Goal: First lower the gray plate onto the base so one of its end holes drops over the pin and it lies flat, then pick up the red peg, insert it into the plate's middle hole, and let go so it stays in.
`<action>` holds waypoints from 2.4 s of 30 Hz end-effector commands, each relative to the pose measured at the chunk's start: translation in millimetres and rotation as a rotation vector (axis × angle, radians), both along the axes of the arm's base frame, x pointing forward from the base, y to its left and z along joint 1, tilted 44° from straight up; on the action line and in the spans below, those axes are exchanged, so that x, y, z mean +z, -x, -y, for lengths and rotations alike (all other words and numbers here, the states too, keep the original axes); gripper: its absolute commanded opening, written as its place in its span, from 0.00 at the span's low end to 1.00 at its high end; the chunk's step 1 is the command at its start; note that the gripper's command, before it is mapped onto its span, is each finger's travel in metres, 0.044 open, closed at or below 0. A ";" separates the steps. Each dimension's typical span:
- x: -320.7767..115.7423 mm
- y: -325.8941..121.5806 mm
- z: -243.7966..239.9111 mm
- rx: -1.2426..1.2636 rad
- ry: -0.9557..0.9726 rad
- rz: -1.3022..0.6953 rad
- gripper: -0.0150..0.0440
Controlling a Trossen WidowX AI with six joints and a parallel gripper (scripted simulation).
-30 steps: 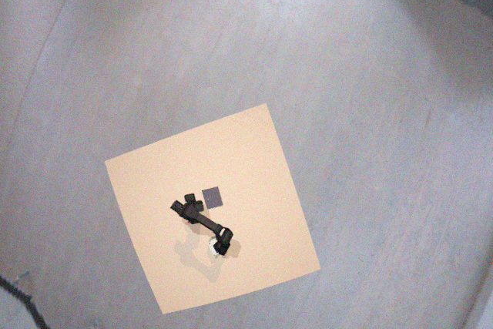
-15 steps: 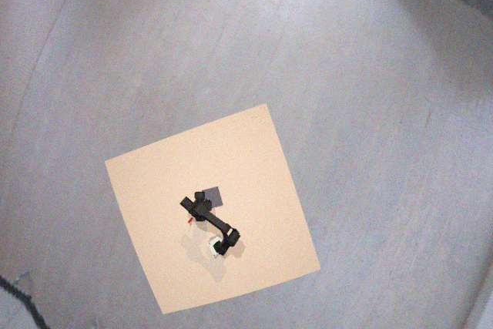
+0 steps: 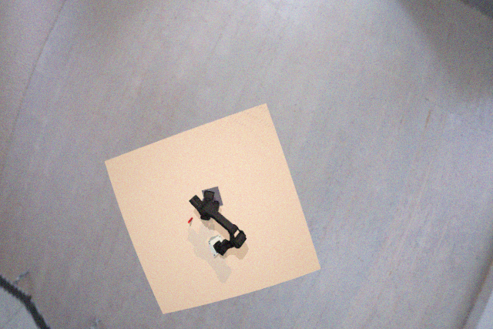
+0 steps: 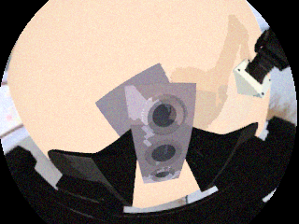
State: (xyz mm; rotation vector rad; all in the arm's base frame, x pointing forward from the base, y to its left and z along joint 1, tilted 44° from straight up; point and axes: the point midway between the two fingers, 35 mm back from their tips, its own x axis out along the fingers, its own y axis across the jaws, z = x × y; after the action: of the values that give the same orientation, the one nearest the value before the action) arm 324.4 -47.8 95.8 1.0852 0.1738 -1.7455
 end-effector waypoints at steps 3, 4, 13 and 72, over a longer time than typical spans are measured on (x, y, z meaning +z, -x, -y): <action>2.4 3.9 7.2 -0.026 0.010 0.030 0.25; 2.3 3.9 7.2 -0.026 0.010 0.030 0.25; 2.5 3.9 7.2 -0.026 0.010 0.030 0.25; -22.3 5.0 32.2 -0.032 0.006 0.035 0.92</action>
State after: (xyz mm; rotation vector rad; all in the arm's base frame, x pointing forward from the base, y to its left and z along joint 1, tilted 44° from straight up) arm 319.7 -80.2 73.2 1.1182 0.1311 -1.7513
